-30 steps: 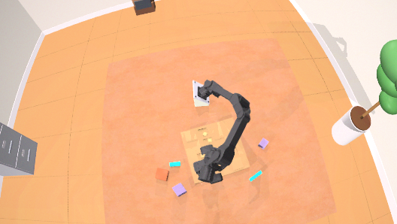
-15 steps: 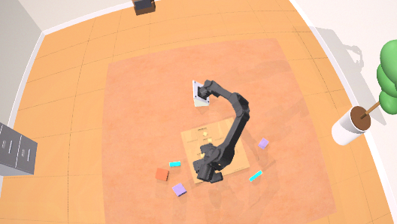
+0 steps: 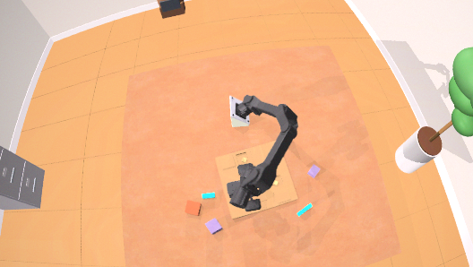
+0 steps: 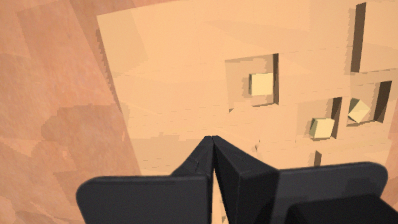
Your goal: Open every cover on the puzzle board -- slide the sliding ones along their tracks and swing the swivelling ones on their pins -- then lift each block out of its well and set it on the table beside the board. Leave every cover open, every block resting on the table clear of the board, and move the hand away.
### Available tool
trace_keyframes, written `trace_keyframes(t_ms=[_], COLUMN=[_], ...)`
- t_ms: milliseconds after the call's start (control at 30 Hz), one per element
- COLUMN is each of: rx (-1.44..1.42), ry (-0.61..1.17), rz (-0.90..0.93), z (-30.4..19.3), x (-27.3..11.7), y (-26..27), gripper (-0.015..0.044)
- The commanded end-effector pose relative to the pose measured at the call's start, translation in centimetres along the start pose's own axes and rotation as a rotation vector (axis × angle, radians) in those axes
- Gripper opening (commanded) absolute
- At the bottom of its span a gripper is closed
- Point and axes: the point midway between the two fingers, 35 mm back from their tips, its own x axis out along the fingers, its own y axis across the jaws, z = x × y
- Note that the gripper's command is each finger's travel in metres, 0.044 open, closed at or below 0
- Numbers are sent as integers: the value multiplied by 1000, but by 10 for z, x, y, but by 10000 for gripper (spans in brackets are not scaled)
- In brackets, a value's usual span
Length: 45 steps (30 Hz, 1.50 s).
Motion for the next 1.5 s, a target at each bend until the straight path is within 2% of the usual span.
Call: trace_keyframes(t_ms=[0,467,900,1033,1200,1467], rx=[69,319,549,574,330,-516], ry=[-8,-14,-7,-6,-6,-3], rz=[0,-2,-6,-6,-7,-8], z=[3,7,-1,-3,-2,-2], x=[-6,-14,-6,-4,4,31], y=[-19,-95,-167,-174,-173,-172], gripper=[0,0,0,0,0,0])
